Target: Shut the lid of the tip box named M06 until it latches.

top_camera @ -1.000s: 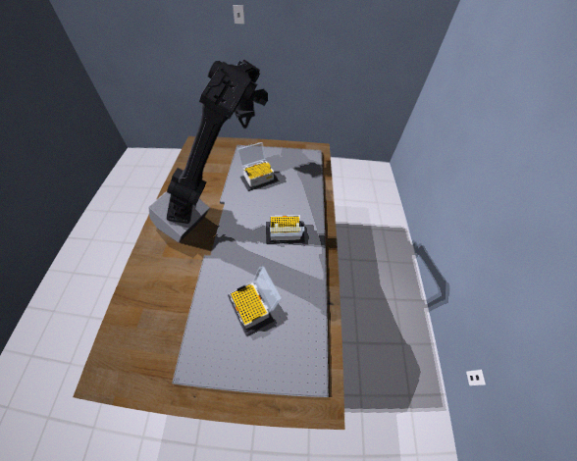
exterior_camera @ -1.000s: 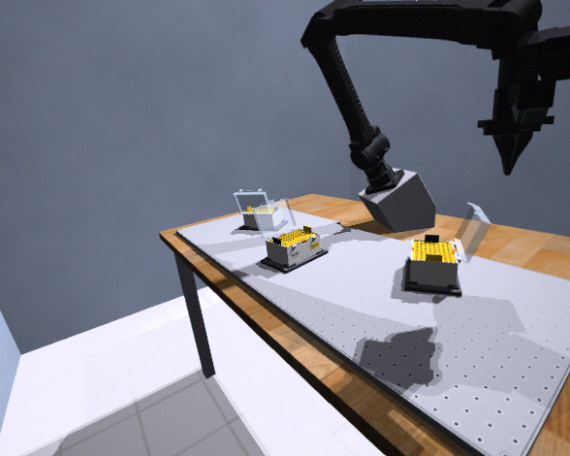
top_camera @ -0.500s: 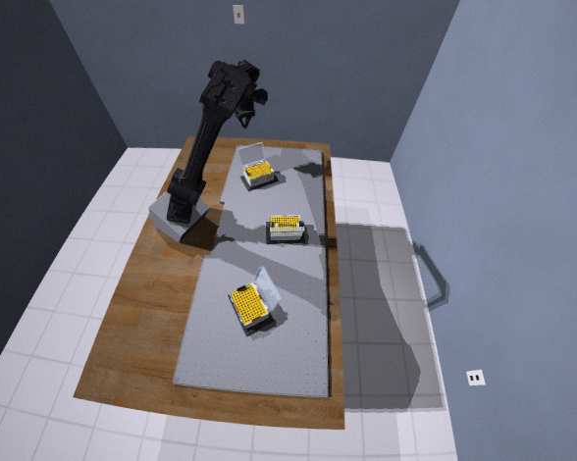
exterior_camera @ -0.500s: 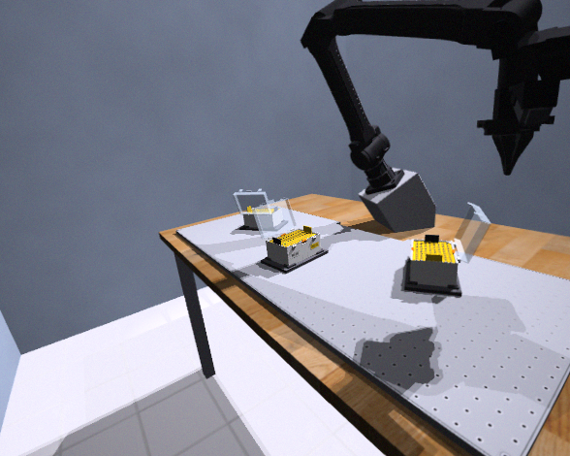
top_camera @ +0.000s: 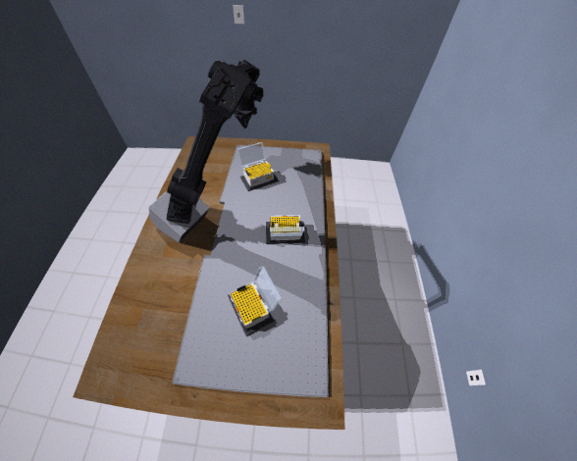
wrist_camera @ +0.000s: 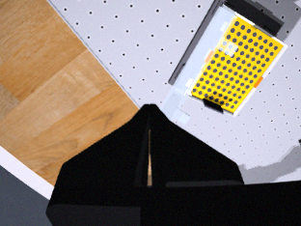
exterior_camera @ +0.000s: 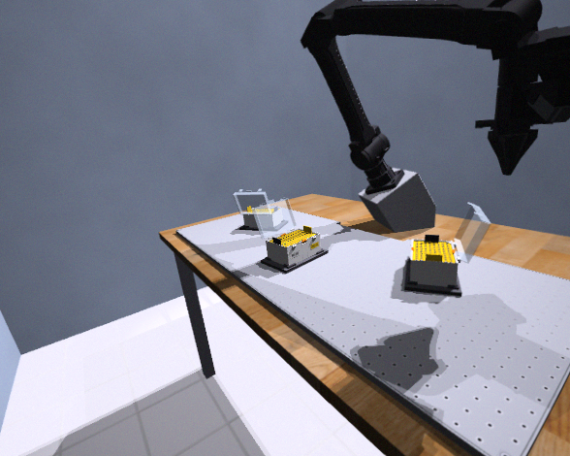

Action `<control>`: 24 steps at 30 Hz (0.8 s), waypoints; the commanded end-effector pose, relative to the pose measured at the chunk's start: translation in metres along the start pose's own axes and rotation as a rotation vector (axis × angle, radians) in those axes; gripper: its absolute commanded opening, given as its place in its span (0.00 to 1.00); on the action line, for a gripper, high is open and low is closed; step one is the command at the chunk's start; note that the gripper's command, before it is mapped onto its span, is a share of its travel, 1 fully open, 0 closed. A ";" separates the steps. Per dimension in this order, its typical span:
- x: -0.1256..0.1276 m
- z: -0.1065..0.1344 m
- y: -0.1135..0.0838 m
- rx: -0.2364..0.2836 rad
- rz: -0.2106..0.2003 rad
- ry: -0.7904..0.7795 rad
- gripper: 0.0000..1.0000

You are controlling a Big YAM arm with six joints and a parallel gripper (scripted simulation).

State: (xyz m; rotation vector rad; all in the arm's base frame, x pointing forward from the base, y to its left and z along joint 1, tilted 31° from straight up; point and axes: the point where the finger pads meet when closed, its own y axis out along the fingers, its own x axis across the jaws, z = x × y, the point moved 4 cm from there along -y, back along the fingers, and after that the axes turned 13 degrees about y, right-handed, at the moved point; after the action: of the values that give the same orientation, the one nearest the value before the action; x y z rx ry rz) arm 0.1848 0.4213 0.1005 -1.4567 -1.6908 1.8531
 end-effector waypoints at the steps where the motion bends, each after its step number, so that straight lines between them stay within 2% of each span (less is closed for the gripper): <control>1: 0.007 -0.018 -0.017 -0.030 -0.024 -0.163 0.00; 10: 0.007 -0.018 -0.017 -0.034 -0.020 -0.463 0.00; 12: 0.007 -0.018 -0.017 -0.034 -0.020 -0.463 0.00; 24: 0.007 -0.018 -0.017 -0.038 -0.013 -0.863 0.00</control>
State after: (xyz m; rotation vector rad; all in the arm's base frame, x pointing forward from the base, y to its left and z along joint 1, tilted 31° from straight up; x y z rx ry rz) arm 0.1848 0.4213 0.1005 -0.8180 -1.9481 2.5635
